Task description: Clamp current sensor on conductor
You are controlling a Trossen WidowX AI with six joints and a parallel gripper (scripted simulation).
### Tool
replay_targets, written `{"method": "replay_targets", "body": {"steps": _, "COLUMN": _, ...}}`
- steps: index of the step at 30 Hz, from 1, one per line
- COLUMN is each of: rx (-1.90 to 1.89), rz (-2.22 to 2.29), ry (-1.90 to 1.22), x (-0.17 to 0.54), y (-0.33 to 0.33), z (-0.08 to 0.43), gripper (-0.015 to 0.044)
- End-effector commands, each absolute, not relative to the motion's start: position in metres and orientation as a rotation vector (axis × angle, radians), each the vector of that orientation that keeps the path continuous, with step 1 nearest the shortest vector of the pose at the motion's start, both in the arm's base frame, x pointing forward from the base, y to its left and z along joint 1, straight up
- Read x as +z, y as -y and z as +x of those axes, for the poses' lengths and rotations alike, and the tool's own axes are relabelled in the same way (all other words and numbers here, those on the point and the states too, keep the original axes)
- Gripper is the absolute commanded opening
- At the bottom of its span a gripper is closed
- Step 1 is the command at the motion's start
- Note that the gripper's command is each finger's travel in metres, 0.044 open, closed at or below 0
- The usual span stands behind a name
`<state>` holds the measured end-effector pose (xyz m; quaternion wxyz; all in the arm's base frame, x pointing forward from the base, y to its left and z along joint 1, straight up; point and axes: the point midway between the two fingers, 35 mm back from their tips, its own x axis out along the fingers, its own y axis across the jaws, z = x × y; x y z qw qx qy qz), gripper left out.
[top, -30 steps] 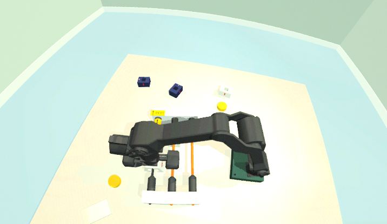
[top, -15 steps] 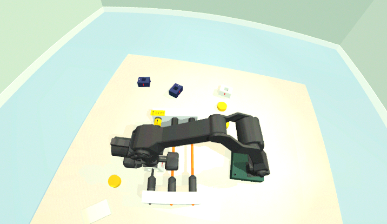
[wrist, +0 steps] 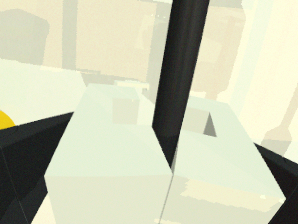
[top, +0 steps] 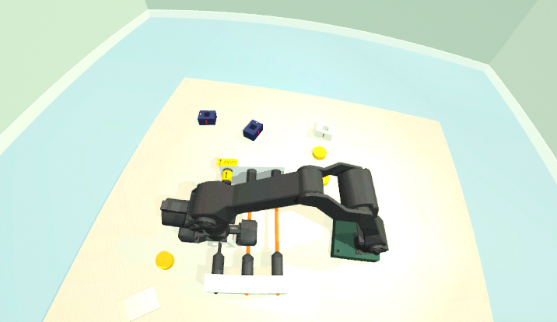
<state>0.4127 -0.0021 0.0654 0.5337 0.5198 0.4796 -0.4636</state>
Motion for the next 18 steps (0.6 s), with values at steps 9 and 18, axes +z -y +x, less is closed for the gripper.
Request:
{"method": "replay_targets", "body": {"steps": 9, "rx": -1.105, "rz": 1.239, "ry": -1.143, "x": 0.0657, "y": 0.0021, "z": 0.4127, "gripper": 0.032}}
{"method": "replay_targets", "body": {"steps": 18, "rx": -1.105, "rz": 1.239, "ry": -1.143, "x": 0.0657, "y": 0.0021, "z": 0.4127, "gripper": 0.0182}}
